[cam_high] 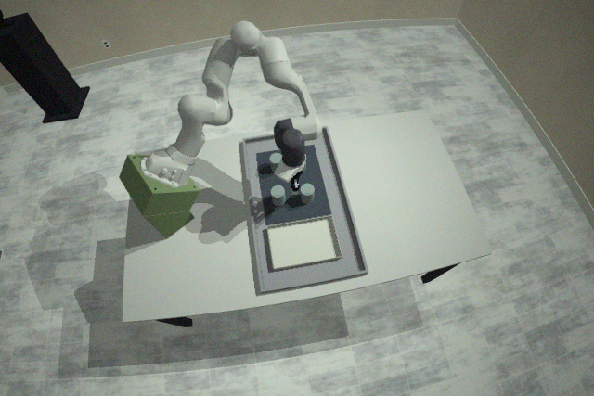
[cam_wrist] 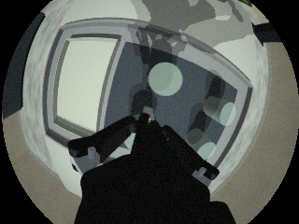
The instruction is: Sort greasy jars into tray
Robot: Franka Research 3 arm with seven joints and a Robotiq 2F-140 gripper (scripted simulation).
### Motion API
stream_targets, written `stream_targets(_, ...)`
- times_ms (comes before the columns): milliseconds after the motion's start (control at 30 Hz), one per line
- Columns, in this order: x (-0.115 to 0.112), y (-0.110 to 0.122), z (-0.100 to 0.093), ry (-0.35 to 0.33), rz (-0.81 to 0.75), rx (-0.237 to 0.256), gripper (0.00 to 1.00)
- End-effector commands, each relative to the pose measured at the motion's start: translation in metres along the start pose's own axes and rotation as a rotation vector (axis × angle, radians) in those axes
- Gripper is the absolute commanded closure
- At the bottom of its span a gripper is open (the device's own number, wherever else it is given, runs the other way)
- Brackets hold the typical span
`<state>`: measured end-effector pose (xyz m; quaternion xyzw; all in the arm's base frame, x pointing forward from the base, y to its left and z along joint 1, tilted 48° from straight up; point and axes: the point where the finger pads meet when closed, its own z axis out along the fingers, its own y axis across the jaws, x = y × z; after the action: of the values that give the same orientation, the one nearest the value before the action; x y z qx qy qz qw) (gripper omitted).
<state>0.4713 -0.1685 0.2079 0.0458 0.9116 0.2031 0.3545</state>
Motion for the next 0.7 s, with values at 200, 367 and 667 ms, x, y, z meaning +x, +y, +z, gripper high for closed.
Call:
stream_targets(200, -0.0019, -0.0002, 0.0009, 0.001, -0.003, 0.002, 1.0)
stream_targets(367, -0.0025, -0.0002, 0.0009, 0.001, -0.003, 0.002, 1.0)
stream_targets(667, -0.0035, -0.0002, 0.0009, 0.001, -0.003, 0.002, 1.0)
